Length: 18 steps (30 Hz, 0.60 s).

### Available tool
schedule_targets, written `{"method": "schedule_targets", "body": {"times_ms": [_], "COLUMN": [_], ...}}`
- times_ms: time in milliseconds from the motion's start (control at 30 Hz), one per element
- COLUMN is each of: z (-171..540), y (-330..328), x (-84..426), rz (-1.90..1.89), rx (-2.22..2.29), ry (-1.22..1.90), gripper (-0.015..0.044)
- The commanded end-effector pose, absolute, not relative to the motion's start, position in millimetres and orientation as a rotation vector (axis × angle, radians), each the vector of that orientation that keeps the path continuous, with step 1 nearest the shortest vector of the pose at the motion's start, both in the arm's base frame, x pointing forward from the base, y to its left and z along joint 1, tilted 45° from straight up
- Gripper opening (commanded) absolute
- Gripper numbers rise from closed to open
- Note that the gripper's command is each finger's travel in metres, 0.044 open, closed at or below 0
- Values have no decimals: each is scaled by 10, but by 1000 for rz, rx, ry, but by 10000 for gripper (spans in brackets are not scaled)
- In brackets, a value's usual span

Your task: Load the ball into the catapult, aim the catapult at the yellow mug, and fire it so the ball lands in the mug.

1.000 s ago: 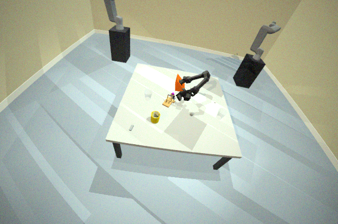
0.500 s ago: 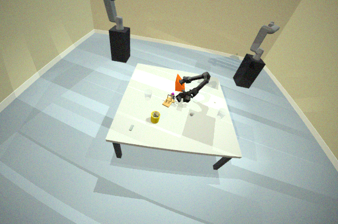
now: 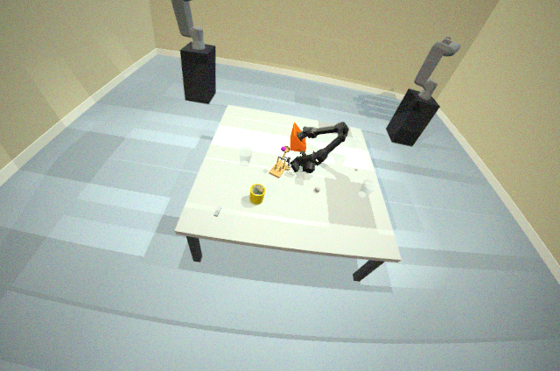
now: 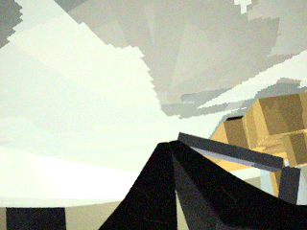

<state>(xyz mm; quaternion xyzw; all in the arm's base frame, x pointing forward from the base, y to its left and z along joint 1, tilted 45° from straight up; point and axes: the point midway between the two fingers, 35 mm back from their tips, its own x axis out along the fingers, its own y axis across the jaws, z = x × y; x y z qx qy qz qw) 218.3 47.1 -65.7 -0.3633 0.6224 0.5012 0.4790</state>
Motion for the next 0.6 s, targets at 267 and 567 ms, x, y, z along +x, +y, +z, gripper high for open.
{"method": "schedule_targets", "body": {"times_ms": [267, 567], "z": [585, 422], "y": [3, 34], "x": [2430, 2542], "rz": [1214, 1161], "rx": [-891, -832], "ry": [1514, 1511], "gripper": [0, 131]}}
